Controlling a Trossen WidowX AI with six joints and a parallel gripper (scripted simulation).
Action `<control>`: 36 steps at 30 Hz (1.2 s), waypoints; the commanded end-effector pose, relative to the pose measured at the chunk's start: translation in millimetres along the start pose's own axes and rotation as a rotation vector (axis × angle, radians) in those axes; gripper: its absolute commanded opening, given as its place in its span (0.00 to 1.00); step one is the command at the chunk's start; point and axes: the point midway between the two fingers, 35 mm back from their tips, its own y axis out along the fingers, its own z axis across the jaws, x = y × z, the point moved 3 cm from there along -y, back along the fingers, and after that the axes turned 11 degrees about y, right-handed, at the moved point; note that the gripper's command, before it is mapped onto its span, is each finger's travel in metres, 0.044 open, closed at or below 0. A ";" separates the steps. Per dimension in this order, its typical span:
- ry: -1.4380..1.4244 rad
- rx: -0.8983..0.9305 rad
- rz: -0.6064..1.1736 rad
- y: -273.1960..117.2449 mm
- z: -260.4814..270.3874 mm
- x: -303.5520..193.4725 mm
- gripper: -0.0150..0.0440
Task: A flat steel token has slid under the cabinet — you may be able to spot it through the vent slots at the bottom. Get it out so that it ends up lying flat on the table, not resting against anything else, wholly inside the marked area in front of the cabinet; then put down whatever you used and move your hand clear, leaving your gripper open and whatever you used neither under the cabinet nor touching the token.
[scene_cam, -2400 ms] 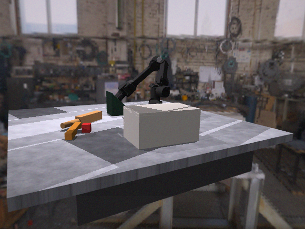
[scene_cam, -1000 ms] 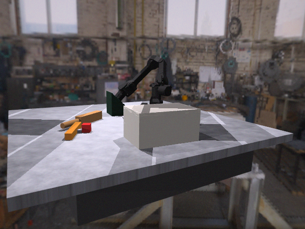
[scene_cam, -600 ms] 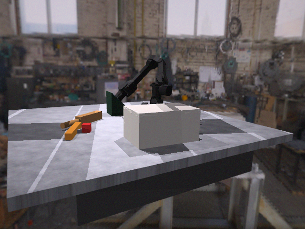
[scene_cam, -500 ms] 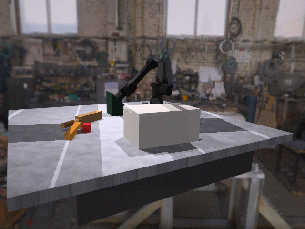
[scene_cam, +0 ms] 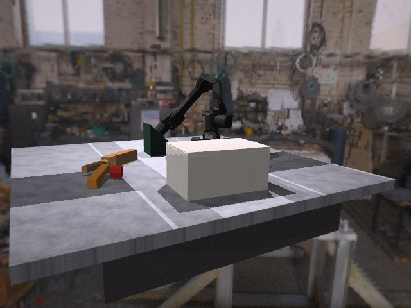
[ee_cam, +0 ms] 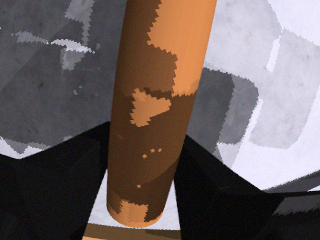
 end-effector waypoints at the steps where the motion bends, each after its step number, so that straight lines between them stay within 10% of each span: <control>1: 0.002 -0.001 0.000 -0.4 -0.7 -3.4 0.25; 36: 0.076 -0.003 0.003 -3.0 0.5 -28.5 0.25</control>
